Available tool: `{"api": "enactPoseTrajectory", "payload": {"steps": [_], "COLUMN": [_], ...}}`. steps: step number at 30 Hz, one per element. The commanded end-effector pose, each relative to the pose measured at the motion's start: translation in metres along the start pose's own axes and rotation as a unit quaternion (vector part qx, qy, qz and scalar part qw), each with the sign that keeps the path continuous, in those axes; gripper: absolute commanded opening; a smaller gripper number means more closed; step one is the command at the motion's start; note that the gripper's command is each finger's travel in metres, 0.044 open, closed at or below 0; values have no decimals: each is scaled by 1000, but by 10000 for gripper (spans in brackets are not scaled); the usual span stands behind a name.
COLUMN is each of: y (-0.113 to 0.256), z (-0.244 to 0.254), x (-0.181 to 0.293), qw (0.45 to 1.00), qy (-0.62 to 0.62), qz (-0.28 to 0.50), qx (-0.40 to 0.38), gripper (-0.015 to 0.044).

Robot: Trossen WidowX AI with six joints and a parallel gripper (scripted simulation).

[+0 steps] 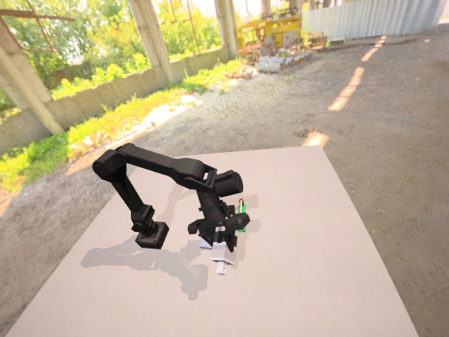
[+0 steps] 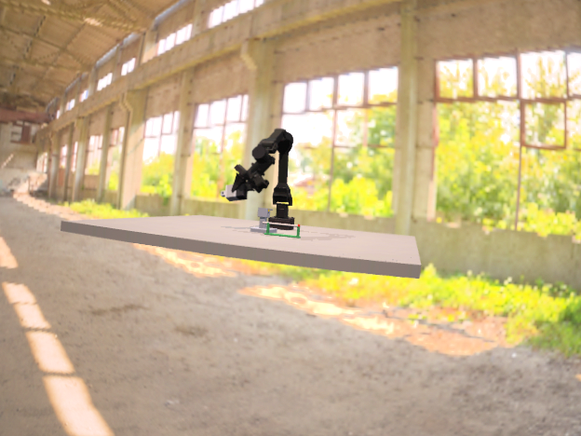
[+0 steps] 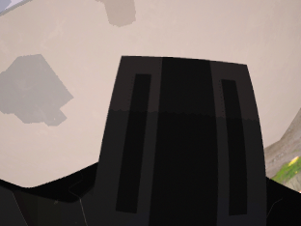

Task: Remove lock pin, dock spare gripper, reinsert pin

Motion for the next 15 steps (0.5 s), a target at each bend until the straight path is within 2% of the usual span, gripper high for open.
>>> {"api": "enactPoseTrajectory", "payload": {"steps": [1,15], "y": [9,33], "z": [6,26], "x": [4,13], "qw": [998,967], "qy": [-57,-234], "qz": [-19,-94], "qx": [13,34], "gripper": [0,0]}}
Point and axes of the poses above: the point midway between the two fingers, 35 mm back from their tips, its own y axis back along the fingers, its own z axis across the jaws, x = y × z, the point moved 9 cm from there along y, back along the fingers, and after that the axes turned 3 degrees about -y, right-handed, at the moved point
